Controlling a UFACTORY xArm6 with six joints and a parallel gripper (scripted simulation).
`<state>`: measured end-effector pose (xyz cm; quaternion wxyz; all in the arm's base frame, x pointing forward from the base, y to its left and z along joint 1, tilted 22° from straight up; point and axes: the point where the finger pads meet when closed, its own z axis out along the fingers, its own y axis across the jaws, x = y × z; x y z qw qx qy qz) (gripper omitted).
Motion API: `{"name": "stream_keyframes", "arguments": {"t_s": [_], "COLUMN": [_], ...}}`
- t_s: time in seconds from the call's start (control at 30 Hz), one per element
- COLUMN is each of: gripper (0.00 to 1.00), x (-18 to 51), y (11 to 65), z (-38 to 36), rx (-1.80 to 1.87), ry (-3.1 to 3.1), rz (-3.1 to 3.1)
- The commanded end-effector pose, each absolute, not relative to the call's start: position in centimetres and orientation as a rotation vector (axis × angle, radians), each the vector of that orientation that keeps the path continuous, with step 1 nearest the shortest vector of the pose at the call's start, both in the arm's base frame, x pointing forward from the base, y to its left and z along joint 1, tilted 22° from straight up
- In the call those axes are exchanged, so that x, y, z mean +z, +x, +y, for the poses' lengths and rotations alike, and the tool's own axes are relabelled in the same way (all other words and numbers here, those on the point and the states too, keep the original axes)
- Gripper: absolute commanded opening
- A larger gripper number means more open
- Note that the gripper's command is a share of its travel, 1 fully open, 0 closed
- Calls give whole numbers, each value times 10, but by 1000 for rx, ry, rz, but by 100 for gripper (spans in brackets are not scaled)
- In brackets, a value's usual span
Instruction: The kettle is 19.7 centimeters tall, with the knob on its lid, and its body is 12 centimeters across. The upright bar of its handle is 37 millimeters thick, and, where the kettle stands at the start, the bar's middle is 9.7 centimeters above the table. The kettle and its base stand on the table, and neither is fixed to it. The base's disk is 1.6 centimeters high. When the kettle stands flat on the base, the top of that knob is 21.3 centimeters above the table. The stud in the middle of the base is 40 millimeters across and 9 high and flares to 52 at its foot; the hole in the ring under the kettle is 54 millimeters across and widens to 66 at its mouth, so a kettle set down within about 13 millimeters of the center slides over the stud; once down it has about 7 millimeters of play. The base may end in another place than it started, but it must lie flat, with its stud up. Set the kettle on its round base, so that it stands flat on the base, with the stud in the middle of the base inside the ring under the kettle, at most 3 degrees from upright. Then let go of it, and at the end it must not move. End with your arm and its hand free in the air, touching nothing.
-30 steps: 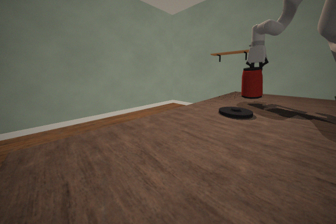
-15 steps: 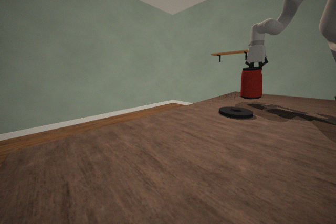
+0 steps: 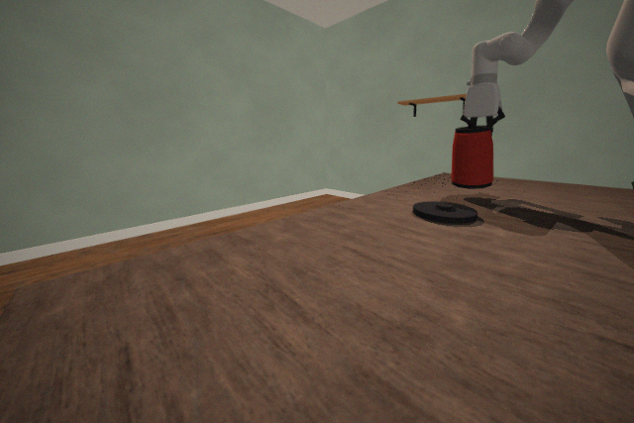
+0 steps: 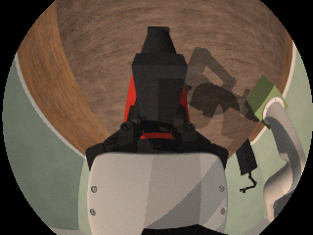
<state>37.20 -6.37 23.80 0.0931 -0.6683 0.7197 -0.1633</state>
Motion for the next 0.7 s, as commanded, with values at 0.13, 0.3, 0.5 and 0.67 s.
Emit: {"name": "stream_keyframes", "arguments": {"t_s": [0.13, 0.3, 0.5, 0.67], "gripper": [0, 0, 0, 0], "x": [237, 235, 233, 230], "y": [372, 371, 370, 370], "z": [-44, -32, -13, 4], "rx": [-490, -490, -490, -490], "ry": [-1981, -1981, -1981, -1981], "rz": [2135, 2135, 2135, 2135]}}
